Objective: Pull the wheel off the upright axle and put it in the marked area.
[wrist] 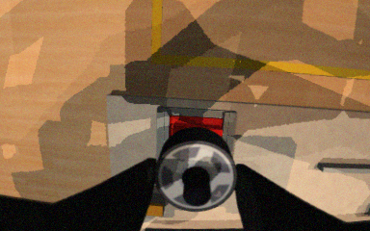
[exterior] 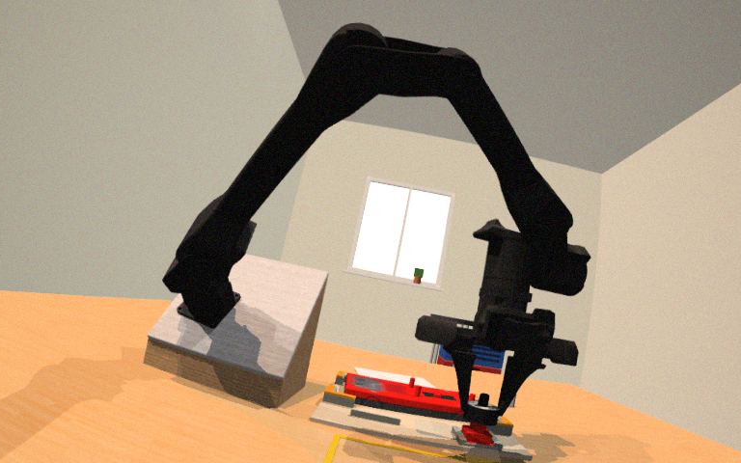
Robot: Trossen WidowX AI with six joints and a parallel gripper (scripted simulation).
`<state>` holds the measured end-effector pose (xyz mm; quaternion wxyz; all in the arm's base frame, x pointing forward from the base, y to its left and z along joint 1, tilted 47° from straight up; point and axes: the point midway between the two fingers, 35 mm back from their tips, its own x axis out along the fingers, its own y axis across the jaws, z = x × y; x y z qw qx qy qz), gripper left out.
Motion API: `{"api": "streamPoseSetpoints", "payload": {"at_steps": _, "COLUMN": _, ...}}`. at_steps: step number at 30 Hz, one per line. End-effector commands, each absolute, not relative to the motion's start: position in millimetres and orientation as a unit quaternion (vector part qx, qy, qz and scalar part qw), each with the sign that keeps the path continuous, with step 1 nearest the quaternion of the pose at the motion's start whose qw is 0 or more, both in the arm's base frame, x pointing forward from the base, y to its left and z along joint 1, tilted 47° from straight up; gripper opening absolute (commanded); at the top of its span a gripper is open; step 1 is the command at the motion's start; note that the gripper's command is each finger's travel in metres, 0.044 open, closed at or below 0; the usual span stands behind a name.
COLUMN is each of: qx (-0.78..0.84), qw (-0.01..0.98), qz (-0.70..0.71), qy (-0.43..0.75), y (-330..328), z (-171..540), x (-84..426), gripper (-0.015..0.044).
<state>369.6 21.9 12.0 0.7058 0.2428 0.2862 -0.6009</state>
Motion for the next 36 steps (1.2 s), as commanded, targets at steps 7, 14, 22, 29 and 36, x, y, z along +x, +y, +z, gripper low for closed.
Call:
{"api": "streamPoseSetpoints", "payload": {"at_steps": 7, "qx": 0.243, "qw": 0.705, "qz": -0.601, "qy": 0.286, "y": 22.8, "z": 13.0, "x": 369.6, "gripper": 0.0000}}
{"api": "streamPoseSetpoints", "payload": {"at_steps": 14, "qx": 0.243, "qw": 0.705, "qz": -0.601, "qy": 0.286, "y": 24.5, "z": 14.5, "x": 369.5, "gripper": 0.0000}}
{"api": "streamPoseSetpoints", "payload": {"at_steps": 22, "qx": 0.243, "qw": 0.706, "qz": -0.601, "qy": 0.286, "y": 26.4, "z": 16.3, "x": 369.3, "gripper": 0.0000}}
{"api": "streamPoseSetpoints", "payload": {"at_steps": 29, "qx": 0.243, "qw": 0.706, "qz": -0.601, "qy": 0.286, "y": 28.1, "z": 17.8, "x": 369.1, "gripper": 0.0000}}
{"api": "streamPoseSetpoints", "payload": {"at_steps": 36, "qx": 0.242, "qw": 0.706, "qz": -0.601, "qy": 0.286, "y": 29.8, "z": 19.3, "x": 368.9, "gripper": 0.0000}}
